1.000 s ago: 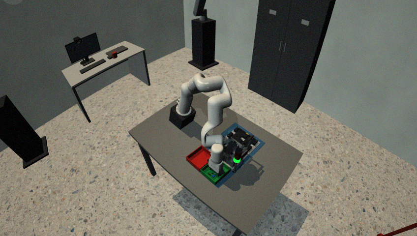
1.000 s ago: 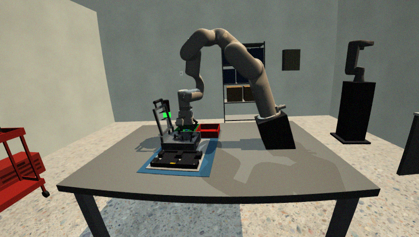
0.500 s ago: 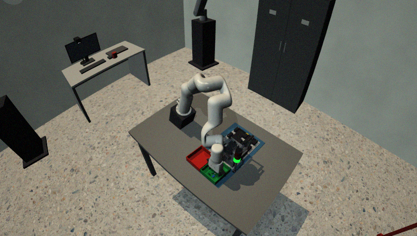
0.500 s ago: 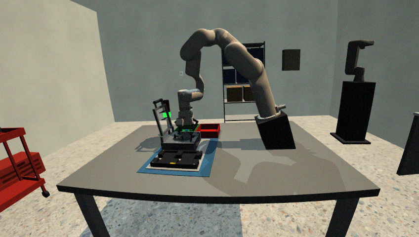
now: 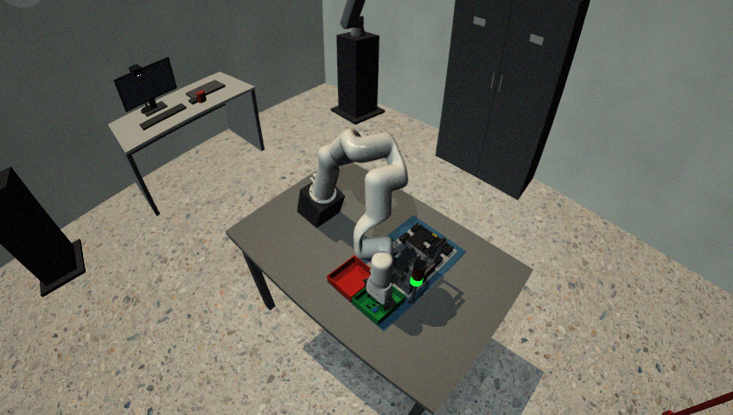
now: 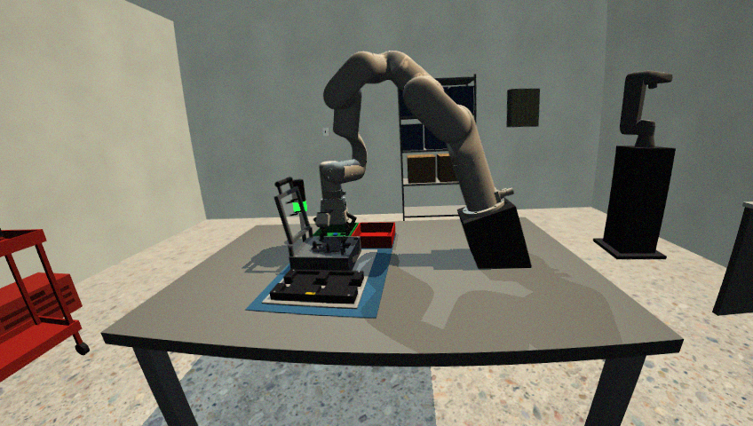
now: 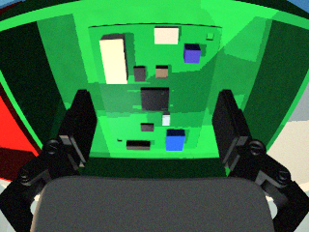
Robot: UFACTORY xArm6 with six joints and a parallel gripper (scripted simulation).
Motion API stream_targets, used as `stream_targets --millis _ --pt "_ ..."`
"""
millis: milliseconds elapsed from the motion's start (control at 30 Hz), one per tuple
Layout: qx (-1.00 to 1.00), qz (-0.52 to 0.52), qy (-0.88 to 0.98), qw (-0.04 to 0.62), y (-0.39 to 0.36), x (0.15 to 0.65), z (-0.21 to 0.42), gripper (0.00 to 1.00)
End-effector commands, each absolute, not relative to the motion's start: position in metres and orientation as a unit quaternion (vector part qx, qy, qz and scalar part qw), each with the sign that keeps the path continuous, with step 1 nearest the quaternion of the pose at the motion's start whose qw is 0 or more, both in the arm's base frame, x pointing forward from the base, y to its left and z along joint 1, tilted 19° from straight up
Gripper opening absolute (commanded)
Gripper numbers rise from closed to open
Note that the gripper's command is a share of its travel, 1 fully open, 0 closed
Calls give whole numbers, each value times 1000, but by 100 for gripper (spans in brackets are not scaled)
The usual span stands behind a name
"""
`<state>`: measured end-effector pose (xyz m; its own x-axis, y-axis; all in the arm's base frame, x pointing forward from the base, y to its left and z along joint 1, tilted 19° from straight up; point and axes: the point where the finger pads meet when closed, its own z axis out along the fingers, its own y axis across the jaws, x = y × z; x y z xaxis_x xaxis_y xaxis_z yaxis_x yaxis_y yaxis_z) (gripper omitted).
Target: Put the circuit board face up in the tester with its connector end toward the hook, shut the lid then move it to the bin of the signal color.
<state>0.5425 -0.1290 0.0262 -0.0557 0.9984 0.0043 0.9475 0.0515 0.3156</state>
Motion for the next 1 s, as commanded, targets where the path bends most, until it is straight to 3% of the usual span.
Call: stream_targets --millis 0,967 --pt "678 118 717 110 -129 544 28 100" --pt "678 118 717 110 -130 537 49 100"
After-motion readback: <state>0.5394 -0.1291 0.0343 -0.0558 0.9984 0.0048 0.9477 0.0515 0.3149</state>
